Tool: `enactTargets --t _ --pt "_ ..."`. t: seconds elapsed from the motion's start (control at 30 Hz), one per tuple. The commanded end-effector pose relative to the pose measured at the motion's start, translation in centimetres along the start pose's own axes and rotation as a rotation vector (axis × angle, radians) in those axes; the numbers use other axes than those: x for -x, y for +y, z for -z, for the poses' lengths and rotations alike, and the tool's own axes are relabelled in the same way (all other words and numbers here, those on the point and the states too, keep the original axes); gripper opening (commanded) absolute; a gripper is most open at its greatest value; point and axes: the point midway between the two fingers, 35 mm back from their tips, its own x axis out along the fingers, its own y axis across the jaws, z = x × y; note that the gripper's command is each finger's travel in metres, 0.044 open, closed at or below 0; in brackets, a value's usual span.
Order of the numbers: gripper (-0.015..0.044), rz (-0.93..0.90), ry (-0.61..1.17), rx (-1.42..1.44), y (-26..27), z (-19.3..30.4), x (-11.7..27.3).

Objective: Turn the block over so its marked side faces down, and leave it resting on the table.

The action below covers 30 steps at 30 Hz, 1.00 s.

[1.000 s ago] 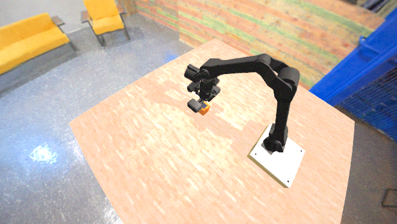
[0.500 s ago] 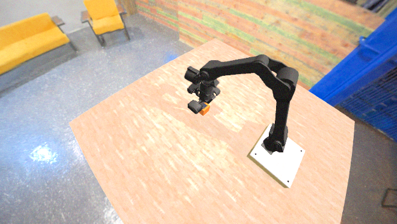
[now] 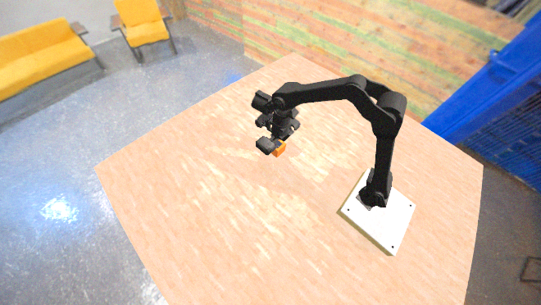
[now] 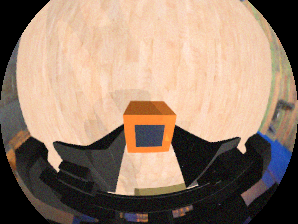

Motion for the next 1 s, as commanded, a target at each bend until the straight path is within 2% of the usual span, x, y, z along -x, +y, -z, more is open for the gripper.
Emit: enactTargets --t 0.0,0.1,0.37,0.97 --pt "0.0077 -0.003 0.004 -0.005 0.0 0.1 0.0" --pt "0.0 -0.003 0.004 -0.005 0.0 0.1 1.7" --pt "0.0 -0.003 -0.006 -0.004 0.0 0.1 2.8" --pt "0.0 0.002 -0.27 0.001 0.1 -0.2 2.1"
